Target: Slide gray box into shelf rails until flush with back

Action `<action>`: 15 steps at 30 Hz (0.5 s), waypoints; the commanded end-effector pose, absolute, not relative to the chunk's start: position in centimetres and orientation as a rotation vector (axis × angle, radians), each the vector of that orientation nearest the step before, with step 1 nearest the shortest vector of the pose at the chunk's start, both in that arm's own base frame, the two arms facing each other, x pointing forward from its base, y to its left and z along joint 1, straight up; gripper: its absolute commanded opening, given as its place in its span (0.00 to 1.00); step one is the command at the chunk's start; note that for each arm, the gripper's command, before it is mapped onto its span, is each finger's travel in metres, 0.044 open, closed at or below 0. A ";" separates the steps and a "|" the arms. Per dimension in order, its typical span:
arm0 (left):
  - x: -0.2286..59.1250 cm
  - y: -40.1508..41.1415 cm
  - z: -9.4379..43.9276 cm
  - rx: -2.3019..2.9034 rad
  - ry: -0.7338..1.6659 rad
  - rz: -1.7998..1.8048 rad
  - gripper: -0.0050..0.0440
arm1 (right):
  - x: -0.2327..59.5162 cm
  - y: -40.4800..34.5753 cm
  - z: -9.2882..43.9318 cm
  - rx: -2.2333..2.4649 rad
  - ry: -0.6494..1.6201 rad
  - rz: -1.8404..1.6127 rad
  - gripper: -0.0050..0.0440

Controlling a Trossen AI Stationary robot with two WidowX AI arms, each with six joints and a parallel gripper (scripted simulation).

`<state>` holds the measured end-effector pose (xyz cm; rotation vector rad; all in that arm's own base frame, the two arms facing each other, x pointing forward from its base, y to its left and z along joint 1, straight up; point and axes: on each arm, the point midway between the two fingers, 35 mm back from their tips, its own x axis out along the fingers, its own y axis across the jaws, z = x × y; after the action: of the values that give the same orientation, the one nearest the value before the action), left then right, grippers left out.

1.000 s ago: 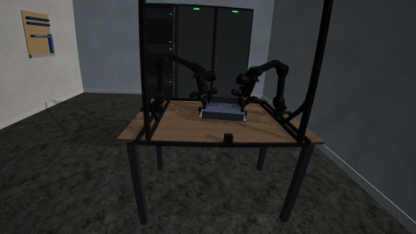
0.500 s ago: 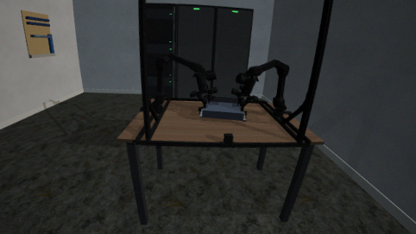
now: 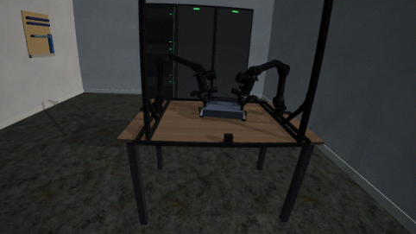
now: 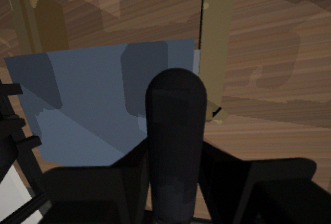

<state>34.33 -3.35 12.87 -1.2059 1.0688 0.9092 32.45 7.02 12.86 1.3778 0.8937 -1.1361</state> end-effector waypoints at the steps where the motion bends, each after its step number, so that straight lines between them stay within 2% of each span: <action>1: 34.5 -2.8 13.8 -1.217 1.045 0.884 0.10 | 32.4 6.4 13.8 1.395 0.876 -1.112 0.10; 15: 34.7 -1.4 13.8 -1.217 1.045 0.884 0.10 | 32.2 5.1 13.8 1.395 0.876 -1.111 0.10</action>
<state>34.47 -1.81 12.91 -1.2066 1.0668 0.9083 32.31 5.48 12.88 1.3786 0.8931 -1.1357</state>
